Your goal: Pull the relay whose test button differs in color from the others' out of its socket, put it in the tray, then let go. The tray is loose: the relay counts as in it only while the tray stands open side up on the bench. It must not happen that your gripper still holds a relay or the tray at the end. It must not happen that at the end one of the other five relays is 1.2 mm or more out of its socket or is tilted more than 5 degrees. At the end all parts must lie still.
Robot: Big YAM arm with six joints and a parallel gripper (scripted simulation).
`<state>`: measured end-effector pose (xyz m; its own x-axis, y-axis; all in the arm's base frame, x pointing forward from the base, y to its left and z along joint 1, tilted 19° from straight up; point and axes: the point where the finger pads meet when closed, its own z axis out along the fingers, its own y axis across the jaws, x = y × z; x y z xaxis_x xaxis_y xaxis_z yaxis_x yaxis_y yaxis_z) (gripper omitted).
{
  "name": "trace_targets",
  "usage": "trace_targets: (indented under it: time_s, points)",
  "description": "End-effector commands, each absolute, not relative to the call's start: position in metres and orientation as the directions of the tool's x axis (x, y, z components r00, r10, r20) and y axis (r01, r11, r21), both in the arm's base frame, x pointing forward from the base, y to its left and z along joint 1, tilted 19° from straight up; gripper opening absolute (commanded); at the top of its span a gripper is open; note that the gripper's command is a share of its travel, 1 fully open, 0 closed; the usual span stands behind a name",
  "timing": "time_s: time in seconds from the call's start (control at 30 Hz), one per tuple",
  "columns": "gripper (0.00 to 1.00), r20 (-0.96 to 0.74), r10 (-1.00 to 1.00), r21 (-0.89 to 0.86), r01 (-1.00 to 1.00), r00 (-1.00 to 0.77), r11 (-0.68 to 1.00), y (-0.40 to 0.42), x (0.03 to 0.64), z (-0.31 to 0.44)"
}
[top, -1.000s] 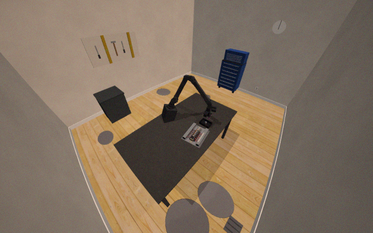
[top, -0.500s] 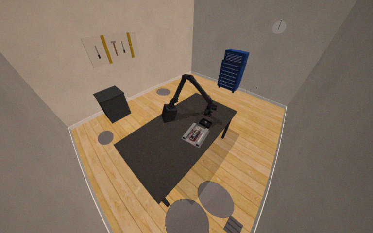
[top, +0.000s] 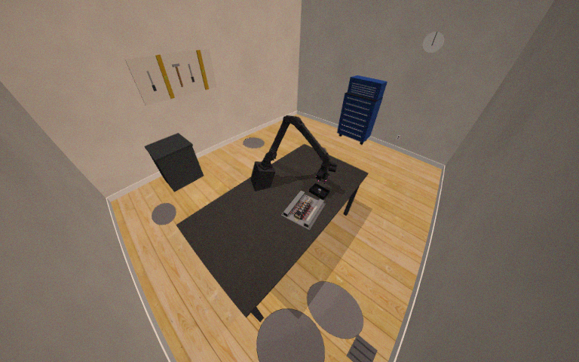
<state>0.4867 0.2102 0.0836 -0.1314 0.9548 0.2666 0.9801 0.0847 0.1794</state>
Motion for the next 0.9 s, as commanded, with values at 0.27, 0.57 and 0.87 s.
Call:
trace_targets:
  time_s: [0.27,0.57,0.87]
  points:
    - [0.59,0.275,0.953,0.224,0.972,-0.130,0.068,0.2075,0.5021,0.1079]
    - [0.59,0.275,0.952,0.226,0.972,-0.131,0.068,0.2075,0.5021,0.1089]
    - [0.59,0.275,0.952,0.226,0.972,-0.131,0.068,0.2075,0.5021,0.1092]
